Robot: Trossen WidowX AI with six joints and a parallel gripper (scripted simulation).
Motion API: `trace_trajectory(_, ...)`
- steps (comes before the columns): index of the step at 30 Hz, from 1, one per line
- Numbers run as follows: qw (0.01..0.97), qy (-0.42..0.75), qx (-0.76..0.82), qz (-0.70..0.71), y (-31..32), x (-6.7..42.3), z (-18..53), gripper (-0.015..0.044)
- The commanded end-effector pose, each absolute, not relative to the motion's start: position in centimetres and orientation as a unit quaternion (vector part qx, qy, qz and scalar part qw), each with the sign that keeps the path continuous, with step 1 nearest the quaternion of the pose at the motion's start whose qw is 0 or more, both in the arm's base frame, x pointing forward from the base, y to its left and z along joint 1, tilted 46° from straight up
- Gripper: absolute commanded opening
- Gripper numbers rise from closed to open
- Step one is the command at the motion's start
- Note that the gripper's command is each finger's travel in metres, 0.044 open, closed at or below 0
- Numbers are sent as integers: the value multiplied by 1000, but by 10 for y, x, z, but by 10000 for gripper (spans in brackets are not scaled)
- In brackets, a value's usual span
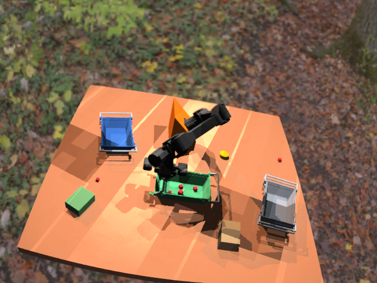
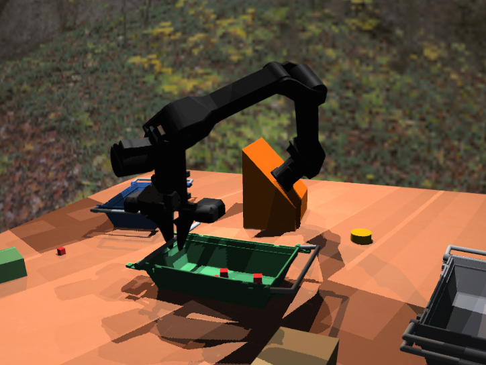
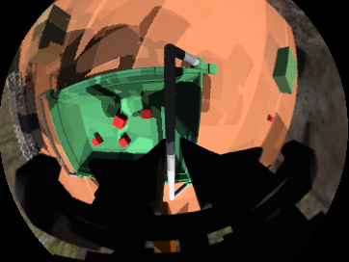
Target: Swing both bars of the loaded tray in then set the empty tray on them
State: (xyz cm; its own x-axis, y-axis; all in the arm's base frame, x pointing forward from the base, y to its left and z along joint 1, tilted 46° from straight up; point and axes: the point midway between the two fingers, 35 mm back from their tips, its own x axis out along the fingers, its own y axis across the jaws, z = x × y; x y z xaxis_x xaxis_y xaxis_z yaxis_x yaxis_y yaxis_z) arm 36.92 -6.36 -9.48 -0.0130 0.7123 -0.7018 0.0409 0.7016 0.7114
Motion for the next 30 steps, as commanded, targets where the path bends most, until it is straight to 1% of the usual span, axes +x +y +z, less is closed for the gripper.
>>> trace_trajectory(1,644,660,287,259,-53,369,-93,82)
trace_trajectory(11,644,660,287,258,-88,369,-67,82)
trace_trajectory(30,644,659,290,258,-83,369,-72,82)
